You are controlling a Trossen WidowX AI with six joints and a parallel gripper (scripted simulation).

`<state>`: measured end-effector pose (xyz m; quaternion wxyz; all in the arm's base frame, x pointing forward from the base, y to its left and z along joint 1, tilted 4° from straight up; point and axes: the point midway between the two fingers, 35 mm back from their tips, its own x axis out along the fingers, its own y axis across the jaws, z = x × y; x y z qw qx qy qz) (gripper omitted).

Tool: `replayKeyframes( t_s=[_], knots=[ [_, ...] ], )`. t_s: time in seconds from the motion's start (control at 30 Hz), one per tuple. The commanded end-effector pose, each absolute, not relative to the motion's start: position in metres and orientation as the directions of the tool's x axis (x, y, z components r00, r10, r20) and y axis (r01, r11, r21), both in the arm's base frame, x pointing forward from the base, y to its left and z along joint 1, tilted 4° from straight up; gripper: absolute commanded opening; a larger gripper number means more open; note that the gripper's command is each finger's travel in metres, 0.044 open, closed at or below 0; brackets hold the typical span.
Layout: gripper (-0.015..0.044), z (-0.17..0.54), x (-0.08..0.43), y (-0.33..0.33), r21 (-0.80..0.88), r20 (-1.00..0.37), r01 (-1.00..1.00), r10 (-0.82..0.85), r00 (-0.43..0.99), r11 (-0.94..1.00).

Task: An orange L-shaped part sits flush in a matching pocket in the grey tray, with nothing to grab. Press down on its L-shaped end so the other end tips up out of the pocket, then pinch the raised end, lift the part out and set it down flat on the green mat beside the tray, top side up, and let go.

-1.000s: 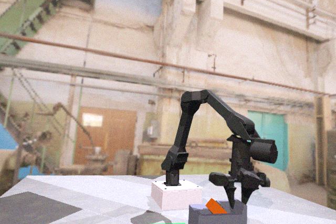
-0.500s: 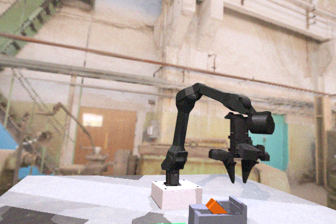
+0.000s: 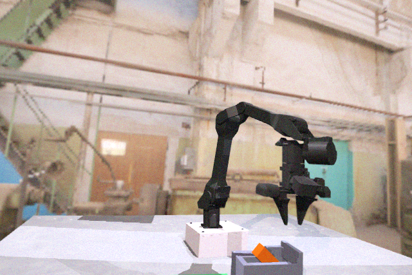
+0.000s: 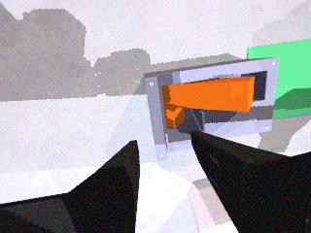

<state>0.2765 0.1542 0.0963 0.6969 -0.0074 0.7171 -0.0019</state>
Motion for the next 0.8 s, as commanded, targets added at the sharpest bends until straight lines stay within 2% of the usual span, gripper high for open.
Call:
replayKeyframes(
  t_s=[0.0,0.03,0.17,0.33,0.57,0.77],
  knots=[
    [0.0180,0.097,0.277,0.154,-0.012,-1.000,-0.007,-0.012,-0.026,1.000],
    [0.0180,0.097,0.277,0.154,-0.012,-1.000,-0.007,-0.012,-0.026,1.000],
    [0.0280,0.097,0.279,0.148,-0.010,-1.000,-0.141,-0.014,-0.027,0.990],
    [0.0280,0.098,0.283,0.128,-0.001,-0.999,-0.506,-0.018,-0.029,0.863],
    [0.0280,0.099,0.286,0.099,0.020,-0.999,-0.900,-0.025,-0.034,0.436],
    [0.0280,0.099,0.287,0.077,0.038,-0.999,-0.999,-0.029,-0.038,0.004]
  ],
)
